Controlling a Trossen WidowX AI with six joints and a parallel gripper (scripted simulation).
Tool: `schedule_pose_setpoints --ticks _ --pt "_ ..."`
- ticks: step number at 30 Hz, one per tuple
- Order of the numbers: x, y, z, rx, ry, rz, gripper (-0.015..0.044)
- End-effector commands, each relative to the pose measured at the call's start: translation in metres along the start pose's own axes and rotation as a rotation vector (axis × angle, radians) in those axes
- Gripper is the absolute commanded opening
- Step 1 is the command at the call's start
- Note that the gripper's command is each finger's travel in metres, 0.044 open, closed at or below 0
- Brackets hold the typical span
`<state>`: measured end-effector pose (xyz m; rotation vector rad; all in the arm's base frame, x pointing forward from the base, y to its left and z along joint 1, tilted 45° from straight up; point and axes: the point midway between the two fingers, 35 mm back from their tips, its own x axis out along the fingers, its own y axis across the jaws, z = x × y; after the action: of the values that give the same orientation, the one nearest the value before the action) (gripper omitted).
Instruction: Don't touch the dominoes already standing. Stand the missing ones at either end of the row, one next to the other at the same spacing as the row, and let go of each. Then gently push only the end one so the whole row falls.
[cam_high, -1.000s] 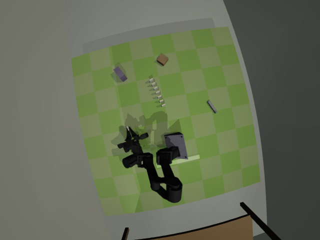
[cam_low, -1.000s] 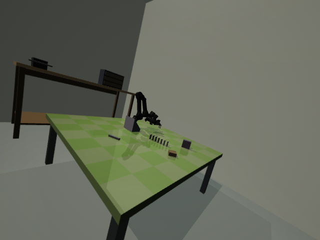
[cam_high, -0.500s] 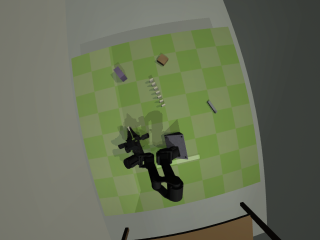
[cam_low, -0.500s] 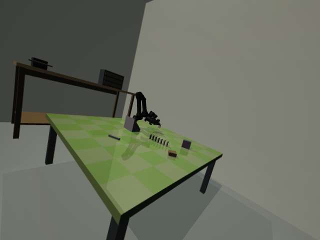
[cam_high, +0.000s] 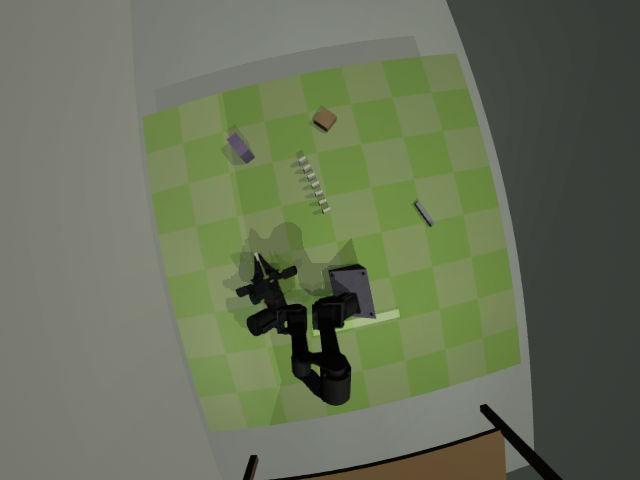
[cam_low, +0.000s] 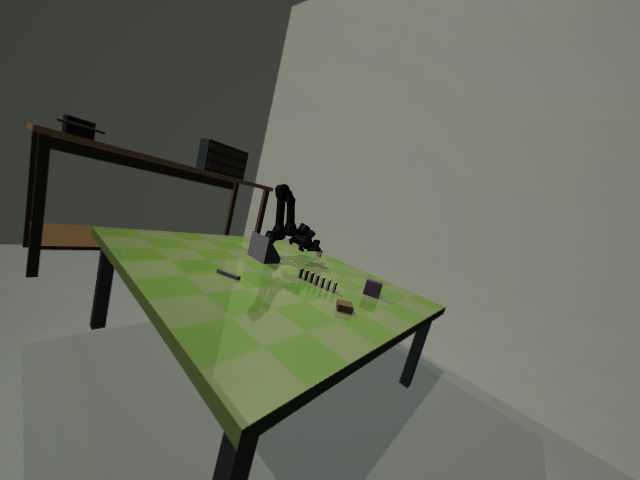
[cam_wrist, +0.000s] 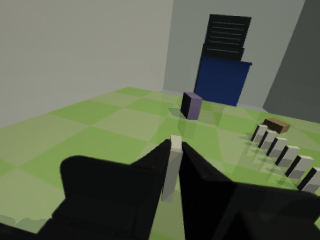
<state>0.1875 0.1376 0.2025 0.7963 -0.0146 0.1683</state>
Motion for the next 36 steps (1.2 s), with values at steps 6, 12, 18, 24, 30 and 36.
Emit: schedule_pose_setpoints --ticks 6,12,18,24,30,36 --pt "0.003 0.001 -0.011 0.012 0.001 -0.005 0.0024" --pt "0.006 0.002 -0.018 0.019 0.002 -0.005 0.0024" --pt "0.007 0.002 -0.025 0.026 0.002 -0.006 0.0024" --pt "0.009 0.002 -0.033 0.033 0.003 -0.006 0.0024" --pt "0.010 0.001 -0.040 0.039 0.004 -0.007 0.0024" --pt "0.011 -0.001 -0.048 0.046 0.004 -0.007 0.0024"
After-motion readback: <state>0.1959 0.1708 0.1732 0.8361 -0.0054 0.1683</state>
